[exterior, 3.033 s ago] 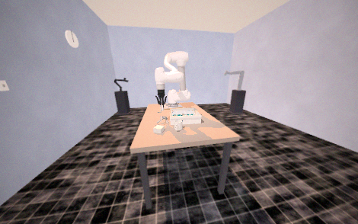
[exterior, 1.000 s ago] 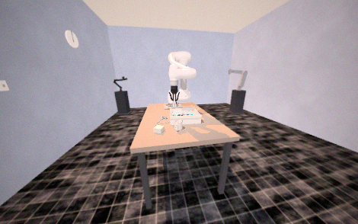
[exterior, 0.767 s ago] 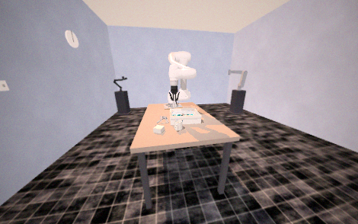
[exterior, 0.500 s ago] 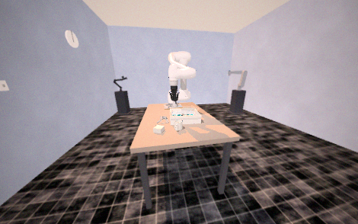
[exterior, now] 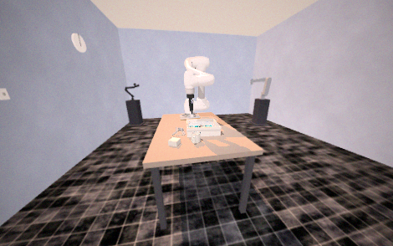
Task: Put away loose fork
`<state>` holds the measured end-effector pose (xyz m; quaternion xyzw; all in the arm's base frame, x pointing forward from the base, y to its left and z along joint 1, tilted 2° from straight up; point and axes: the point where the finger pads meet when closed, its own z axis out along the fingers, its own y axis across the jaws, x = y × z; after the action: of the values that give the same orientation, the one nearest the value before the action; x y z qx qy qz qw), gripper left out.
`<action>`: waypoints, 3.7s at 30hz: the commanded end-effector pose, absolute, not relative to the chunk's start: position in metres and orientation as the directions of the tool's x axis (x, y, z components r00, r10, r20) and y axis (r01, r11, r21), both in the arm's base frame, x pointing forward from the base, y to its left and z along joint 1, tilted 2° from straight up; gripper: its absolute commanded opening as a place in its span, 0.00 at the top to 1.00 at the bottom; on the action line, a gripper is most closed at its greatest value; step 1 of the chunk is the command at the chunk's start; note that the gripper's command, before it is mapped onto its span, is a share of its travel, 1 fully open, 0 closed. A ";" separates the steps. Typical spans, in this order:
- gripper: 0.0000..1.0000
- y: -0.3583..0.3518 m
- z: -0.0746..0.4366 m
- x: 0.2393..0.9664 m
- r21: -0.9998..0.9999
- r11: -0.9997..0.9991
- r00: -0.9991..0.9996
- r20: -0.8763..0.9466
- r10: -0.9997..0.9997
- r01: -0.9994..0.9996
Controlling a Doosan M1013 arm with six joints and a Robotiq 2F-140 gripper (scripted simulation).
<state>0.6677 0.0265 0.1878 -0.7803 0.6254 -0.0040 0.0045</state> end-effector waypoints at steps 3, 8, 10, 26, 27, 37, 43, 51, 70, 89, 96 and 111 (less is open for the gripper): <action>0.96 0.027 0.188 0.668 -0.017 0.164 -0.164 0.005 -0.986 -0.986; 0.96 0.026 0.188 0.668 -0.018 0.318 -0.318 -0.004 -0.948 -0.948; 0.96 0.026 0.188 0.668 -0.018 0.496 -0.496 -0.012 -0.868 -0.868; 0.96 0.026 0.188 0.668 -0.018 0.973 -0.973 -0.016 -0.230 -0.230; 0.96 0.026 0.188 0.668 -0.022 0.982 -0.982 -0.018 -0.190 -0.190; 0.96 0.027 0.188 0.666 -0.041 0.999 -0.995 -0.089 -0.039 -0.035; 0.96 0.027 0.188 0.666 -0.041 0.999 -0.995 -0.089 -0.039 -0.035; 0.96 0.027 0.188 0.666 -0.041 0.999 -0.995 -0.089 -0.039 -0.035; 0.96 0.026 0.177 0.666 -0.041 0.999 -0.995 -0.090 -0.039 -0.035; 0.96 0.024 0.128 0.666 -0.041 0.999 -0.995 -0.090 -0.039 -0.035; 0.96 0.024 0.110 0.666 -0.041 0.999 -0.995 -0.090 -0.039 -0.035; 0.96 0.022 0.070 0.666 -0.041 0.999 -0.995 -0.090 -0.039 -0.035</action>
<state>0.6661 0.0220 0.0729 -0.0185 0.9986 -0.0197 0.0451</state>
